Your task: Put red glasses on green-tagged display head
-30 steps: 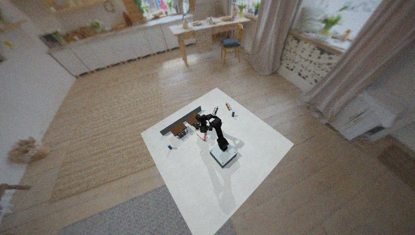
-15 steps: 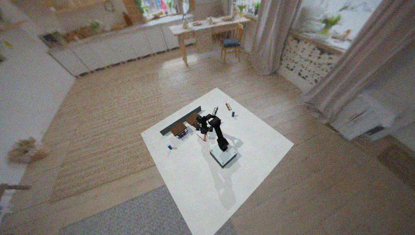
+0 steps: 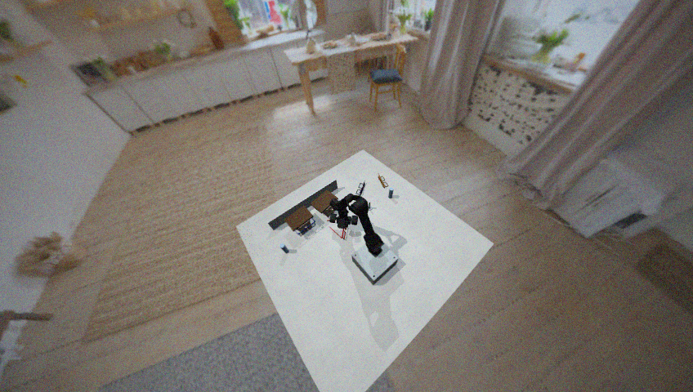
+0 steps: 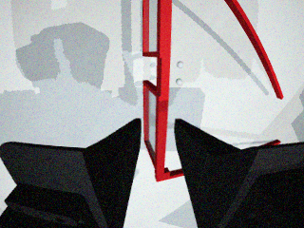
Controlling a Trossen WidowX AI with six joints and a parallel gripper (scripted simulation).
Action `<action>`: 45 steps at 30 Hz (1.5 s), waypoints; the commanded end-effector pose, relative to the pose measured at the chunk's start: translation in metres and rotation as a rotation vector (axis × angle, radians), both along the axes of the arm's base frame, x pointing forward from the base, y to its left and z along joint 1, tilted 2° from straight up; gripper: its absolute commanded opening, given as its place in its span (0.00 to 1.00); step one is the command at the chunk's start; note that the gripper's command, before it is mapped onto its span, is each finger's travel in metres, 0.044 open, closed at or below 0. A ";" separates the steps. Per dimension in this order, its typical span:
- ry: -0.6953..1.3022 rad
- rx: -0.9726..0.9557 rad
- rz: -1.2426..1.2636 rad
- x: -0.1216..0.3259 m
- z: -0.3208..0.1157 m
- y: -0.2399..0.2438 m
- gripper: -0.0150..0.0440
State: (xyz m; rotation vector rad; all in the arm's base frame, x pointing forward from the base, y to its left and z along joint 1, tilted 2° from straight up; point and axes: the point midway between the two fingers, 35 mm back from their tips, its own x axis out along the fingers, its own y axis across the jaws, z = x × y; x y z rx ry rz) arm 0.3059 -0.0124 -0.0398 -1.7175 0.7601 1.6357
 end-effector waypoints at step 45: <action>0.004 -0.004 0.004 0.000 0.101 0.001 0.25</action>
